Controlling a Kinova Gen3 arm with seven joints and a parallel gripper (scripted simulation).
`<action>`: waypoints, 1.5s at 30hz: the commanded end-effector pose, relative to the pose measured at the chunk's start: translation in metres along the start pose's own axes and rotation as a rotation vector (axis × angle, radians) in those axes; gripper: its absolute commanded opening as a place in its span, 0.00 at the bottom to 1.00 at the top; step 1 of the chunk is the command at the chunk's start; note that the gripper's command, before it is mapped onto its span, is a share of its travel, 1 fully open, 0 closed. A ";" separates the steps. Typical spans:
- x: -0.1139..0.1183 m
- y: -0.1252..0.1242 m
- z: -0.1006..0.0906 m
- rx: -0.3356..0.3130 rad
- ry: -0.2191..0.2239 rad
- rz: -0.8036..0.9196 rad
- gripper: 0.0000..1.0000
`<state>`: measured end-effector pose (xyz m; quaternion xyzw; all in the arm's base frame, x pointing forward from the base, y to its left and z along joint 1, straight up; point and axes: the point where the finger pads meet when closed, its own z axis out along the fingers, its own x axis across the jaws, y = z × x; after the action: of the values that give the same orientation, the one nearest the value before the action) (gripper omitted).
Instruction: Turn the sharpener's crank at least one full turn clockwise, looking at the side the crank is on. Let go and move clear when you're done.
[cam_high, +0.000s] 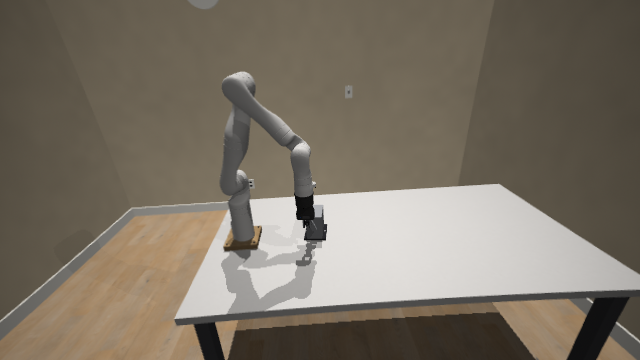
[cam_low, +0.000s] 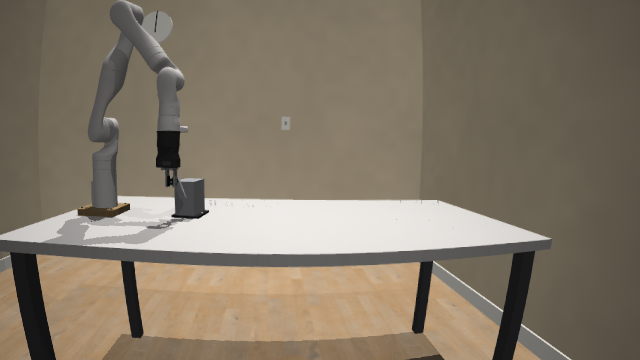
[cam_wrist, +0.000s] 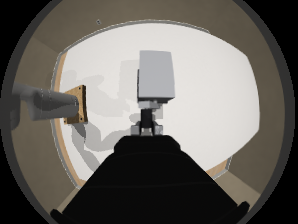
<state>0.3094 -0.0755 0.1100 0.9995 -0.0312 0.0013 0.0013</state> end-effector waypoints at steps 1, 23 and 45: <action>0.001 0.000 -0.001 -0.001 0.003 0.000 0.00; 0.023 0.000 -0.005 -0.001 0.003 0.000 0.00; 0.023 0.000 -0.005 -0.001 0.003 0.000 0.00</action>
<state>0.3313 -0.0769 0.1146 0.9995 -0.0312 0.0016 0.0014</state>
